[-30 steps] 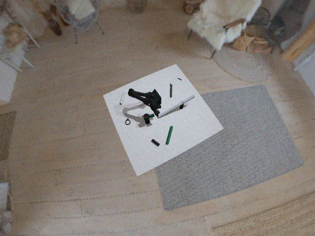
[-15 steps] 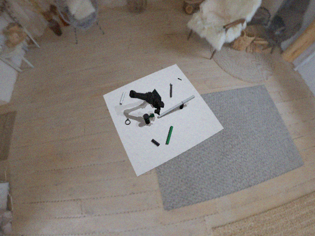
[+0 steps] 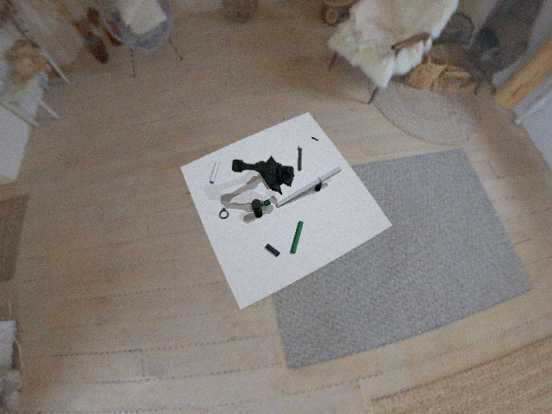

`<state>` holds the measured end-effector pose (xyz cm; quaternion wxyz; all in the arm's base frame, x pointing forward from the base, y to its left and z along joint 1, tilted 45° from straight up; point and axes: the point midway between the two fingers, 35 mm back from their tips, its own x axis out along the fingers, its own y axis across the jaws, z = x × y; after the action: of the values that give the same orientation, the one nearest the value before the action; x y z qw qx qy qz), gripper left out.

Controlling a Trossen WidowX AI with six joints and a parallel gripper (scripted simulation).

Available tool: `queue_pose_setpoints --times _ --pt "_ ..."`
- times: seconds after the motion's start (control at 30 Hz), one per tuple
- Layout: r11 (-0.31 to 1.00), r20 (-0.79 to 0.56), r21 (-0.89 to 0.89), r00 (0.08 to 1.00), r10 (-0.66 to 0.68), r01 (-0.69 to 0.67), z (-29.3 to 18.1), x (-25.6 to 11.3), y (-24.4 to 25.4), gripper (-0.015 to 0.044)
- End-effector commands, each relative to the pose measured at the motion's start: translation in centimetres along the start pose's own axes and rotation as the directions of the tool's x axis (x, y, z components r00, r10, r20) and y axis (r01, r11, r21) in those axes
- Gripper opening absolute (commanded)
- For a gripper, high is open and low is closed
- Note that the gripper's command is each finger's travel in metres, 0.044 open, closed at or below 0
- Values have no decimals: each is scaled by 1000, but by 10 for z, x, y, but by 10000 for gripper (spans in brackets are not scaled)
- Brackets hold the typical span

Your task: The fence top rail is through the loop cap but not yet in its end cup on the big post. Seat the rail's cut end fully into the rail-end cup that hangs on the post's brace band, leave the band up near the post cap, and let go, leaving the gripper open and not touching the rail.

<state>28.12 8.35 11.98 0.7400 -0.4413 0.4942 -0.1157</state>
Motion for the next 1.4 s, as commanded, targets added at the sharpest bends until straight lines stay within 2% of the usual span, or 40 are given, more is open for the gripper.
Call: queue_pose_setpoints --times 0.0,0.33,0.43,0.57,0.7,0.87,0.93,1.23,1.37 --pt "952 2 305 1000 -15 14 12 -21 23 440" --pt "957 -3 290 1000 -14 14 12 -20 23 440" --pt "988 -49 154 999 -1 9 13 -11 27 440" --pt "980 -170 -188 985 36 -68 13 15 38 440" --pt "823 -299 -520 951 77 -230 10 43 51 440" --pt "462 -449 -761 884 130 -455 2 78 66 440" --pt "403 -469 -778 873 138 -481 1 82 69 440" --pt "403 -469 -778 873 138 -481 1 82 69 440" --pt "403 -468 -778 873 137 -481 -10 103 72 440"
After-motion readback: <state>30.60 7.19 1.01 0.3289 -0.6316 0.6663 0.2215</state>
